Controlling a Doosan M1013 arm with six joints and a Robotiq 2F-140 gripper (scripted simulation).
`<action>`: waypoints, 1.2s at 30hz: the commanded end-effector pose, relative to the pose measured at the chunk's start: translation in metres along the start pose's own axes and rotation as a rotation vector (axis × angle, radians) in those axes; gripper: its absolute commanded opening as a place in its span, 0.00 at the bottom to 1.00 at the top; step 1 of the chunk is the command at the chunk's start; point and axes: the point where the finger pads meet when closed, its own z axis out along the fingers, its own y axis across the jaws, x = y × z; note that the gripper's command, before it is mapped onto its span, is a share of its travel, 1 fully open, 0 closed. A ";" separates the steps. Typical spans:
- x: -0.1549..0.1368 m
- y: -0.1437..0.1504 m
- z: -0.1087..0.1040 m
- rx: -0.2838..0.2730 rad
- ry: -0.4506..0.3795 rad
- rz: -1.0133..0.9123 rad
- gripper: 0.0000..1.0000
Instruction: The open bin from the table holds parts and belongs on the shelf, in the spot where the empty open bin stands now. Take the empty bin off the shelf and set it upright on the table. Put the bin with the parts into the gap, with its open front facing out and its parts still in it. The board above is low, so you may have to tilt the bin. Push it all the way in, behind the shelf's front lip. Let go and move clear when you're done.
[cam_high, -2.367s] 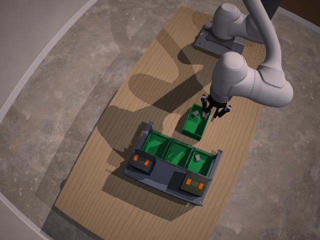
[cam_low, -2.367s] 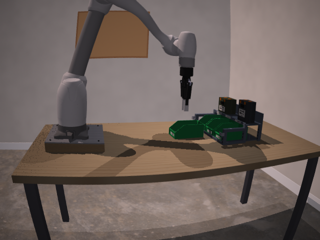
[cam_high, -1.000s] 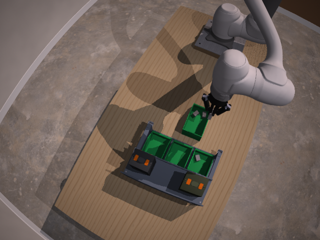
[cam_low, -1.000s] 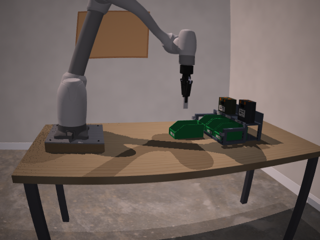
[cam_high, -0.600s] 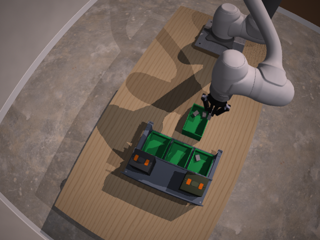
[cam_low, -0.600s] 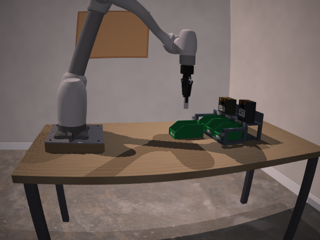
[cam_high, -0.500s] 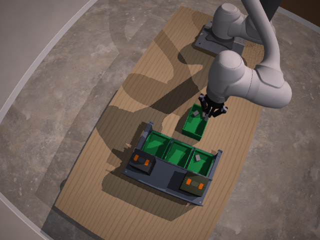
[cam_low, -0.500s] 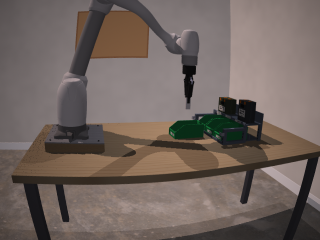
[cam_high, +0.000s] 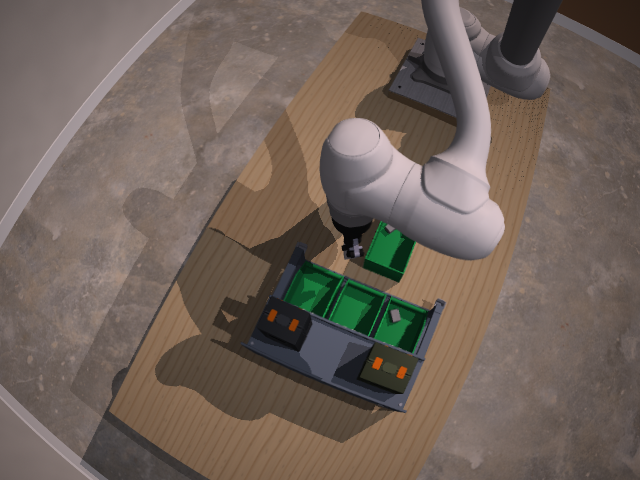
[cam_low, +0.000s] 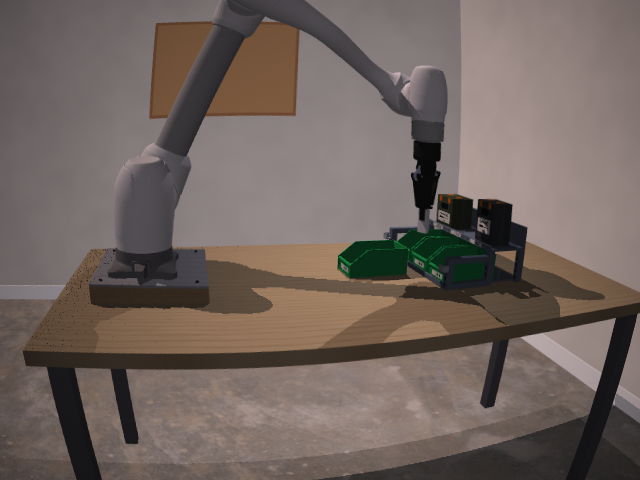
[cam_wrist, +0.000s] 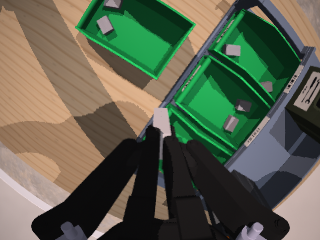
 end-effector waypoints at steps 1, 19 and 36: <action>-0.043 0.001 0.006 0.011 -0.010 0.279 0.10; -0.059 -0.001 0.008 0.018 -0.017 0.559 0.62; -0.059 -0.001 0.008 0.018 -0.017 0.559 0.62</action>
